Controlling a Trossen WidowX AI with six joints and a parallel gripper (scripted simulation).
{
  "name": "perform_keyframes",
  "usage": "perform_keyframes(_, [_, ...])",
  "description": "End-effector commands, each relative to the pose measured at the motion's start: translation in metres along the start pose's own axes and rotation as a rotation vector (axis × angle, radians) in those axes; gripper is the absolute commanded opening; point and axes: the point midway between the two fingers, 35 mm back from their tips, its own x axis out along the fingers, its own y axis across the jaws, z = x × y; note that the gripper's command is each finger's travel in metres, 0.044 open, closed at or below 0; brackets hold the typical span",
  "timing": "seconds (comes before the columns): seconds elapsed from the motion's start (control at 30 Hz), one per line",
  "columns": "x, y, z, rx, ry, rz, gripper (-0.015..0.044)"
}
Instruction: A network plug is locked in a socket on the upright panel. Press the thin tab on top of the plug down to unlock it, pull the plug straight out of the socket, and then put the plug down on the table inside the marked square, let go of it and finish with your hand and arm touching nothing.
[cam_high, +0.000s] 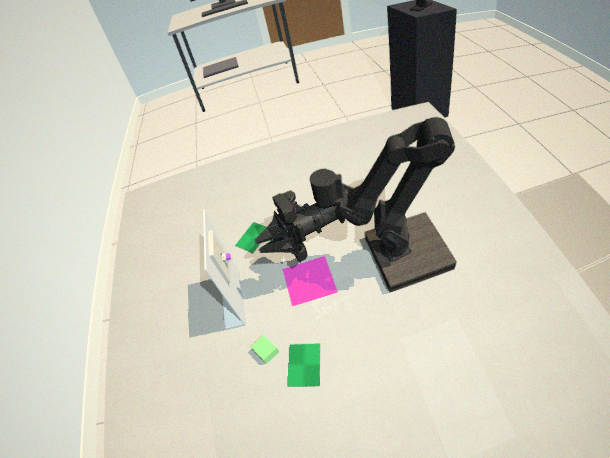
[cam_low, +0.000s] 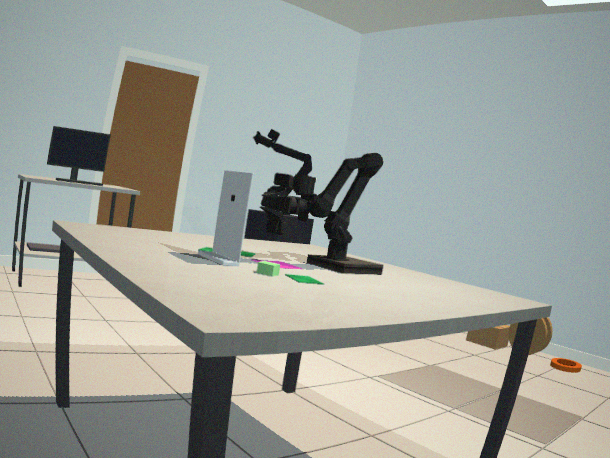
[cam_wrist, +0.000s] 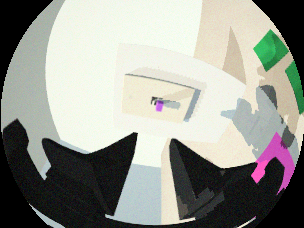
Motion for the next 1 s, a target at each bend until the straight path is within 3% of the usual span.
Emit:
perform_keyframes(0.0, [0.009,-0.002,0.002,0.008,-0.004,0.001,0.0156])
perform_keyframes(0.97, [0.046,-0.003,0.012,0.013,-0.007,0.009,0.0156])
